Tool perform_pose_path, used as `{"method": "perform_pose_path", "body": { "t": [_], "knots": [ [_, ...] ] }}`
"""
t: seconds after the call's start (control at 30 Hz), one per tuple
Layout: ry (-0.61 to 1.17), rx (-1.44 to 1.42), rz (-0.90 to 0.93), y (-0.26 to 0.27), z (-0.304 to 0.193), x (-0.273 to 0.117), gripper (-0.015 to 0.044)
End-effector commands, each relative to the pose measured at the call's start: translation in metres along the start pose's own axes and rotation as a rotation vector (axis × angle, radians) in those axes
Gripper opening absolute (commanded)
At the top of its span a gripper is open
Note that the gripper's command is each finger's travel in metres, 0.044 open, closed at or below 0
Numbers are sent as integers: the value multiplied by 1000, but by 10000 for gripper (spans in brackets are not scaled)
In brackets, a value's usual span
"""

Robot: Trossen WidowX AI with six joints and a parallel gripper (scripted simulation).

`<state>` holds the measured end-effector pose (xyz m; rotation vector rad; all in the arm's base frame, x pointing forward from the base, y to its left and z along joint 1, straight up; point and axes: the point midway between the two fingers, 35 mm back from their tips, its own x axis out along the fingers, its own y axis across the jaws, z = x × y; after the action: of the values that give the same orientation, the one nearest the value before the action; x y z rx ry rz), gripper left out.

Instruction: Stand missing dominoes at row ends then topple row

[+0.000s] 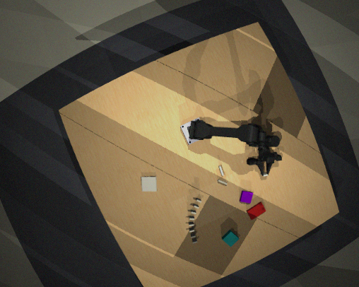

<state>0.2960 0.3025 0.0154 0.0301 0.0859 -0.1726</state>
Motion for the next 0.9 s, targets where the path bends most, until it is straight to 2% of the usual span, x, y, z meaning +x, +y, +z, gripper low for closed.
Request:
{"method": "perform_pose_path", "body": {
  "t": [0.0,0.3,0.7,0.73,0.87],
  "knots": [
    [1,-3,4,0,-6,1,107],
    [1,-3,4,0,-6,1,107],
    [1,-3,4,0,-6,1,422],
    [1,-3,4,0,-6,1,440],
    [0,-2,3,1,2,0,440]
  ]
}}
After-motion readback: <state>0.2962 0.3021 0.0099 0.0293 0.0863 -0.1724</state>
